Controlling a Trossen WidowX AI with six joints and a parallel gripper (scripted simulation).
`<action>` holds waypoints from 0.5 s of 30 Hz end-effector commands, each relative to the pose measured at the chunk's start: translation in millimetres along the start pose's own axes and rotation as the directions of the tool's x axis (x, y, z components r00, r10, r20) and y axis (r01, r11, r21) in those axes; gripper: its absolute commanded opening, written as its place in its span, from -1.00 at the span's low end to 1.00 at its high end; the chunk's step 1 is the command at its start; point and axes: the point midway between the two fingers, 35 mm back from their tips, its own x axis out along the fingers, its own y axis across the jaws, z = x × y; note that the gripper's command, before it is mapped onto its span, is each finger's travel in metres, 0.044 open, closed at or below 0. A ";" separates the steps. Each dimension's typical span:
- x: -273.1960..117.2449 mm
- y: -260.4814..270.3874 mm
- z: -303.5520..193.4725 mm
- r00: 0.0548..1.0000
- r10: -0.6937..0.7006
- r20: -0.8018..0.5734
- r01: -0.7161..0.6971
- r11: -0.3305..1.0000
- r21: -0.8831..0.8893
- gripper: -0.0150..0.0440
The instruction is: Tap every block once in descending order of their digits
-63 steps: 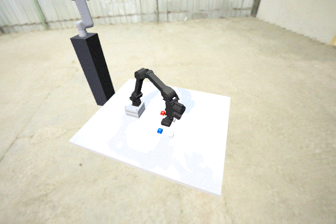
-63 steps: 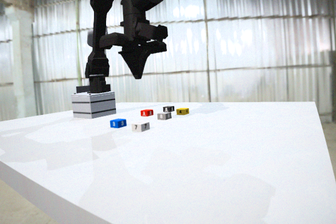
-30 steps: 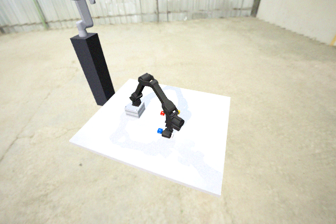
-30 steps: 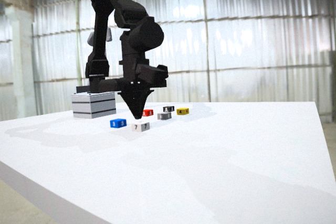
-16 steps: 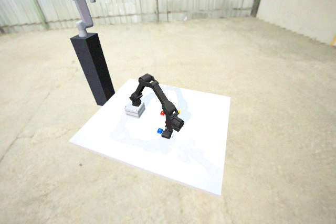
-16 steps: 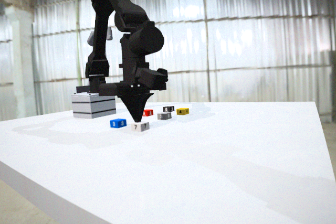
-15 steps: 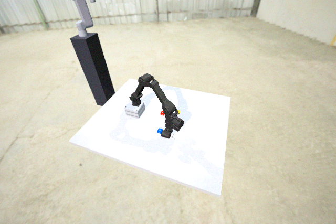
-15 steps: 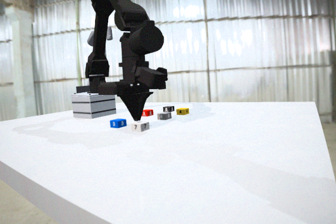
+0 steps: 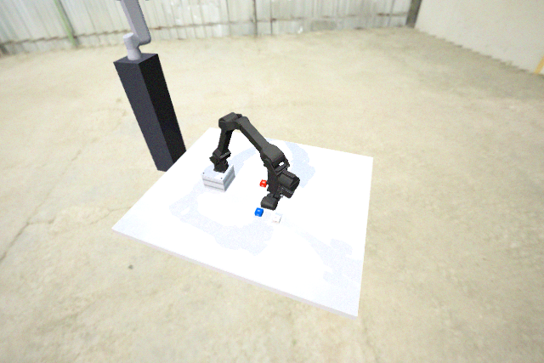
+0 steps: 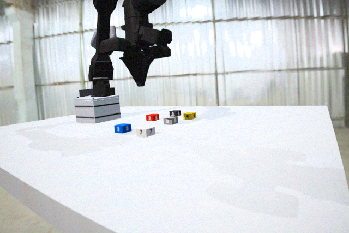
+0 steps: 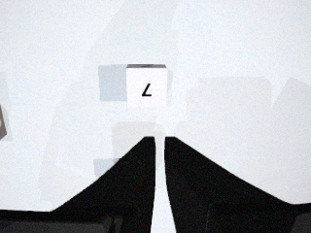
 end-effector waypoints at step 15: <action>-13.9 142.6 -5.4 0.999 0.035 -0.004 -0.035 0.996 -0.079 -0.42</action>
